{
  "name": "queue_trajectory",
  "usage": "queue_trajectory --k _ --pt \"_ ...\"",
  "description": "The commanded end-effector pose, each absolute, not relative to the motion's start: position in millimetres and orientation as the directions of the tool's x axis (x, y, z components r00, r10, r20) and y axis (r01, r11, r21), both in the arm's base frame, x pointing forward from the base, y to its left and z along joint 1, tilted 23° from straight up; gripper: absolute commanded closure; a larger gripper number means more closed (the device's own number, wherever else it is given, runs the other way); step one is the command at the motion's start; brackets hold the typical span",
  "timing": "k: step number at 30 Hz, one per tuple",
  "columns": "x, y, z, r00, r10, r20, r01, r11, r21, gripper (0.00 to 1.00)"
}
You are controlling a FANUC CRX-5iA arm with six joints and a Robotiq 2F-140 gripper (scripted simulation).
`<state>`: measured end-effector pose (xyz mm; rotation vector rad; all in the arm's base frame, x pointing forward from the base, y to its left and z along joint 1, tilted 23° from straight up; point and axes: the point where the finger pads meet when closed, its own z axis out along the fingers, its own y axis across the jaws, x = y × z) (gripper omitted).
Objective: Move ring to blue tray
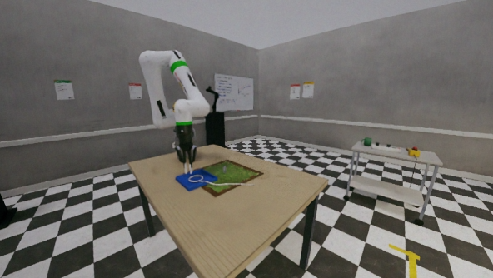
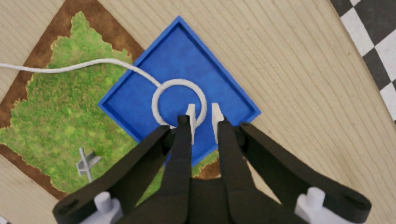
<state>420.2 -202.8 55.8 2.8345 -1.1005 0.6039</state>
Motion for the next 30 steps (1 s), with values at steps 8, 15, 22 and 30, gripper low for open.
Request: queue_trajectory --k 8,15,22,30 --pt "403.5 -194.1 101.8 0.672 -0.641 0.371 -0.657 -0.747 -0.100 0.76" --pt "400.1 -192.3 111.0 0.672 -0.641 0.371 -0.657 -0.747 -0.100 0.76" --pt "400.1 -192.3 111.0 0.672 -0.641 0.371 -0.657 -0.747 -0.100 0.76" --pt "400.1 -192.3 111.0 0.672 -0.641 0.371 -0.657 -0.747 -0.100 0.76"
